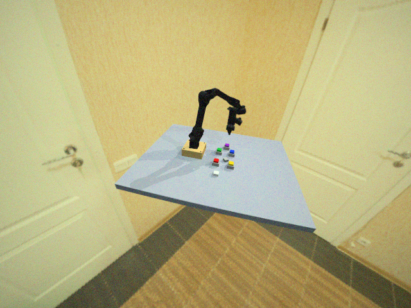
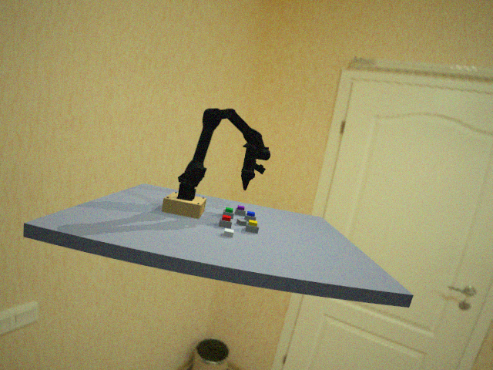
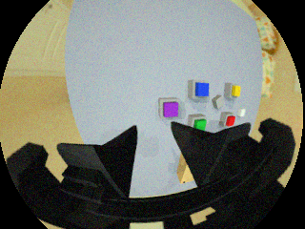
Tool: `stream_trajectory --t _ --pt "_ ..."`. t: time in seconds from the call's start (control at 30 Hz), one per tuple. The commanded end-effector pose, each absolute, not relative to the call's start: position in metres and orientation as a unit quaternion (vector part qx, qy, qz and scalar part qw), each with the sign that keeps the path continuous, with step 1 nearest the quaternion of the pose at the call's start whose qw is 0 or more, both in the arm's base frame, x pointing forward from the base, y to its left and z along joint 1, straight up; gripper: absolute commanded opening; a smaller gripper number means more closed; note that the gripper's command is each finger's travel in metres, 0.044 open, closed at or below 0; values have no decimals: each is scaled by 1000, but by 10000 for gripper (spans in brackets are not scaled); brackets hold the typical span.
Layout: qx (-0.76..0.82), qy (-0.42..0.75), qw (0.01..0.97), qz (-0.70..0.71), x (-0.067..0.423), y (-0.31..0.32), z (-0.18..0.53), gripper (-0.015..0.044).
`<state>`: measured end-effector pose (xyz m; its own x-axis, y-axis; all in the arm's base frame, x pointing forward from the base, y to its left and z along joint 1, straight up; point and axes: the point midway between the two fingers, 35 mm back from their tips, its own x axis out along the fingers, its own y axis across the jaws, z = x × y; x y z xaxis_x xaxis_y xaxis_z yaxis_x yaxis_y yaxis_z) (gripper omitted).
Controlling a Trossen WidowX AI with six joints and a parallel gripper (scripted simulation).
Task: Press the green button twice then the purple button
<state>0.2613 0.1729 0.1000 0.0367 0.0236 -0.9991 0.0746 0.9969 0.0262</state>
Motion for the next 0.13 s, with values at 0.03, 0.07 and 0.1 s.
stream_trajectory --t 0.03,0.07,0.1 --pt "36 698 715 -23 258 181 110 335" --pt "36 698 715 -23 258 181 110 361" --pt "36 698 715 -23 258 181 110 361"
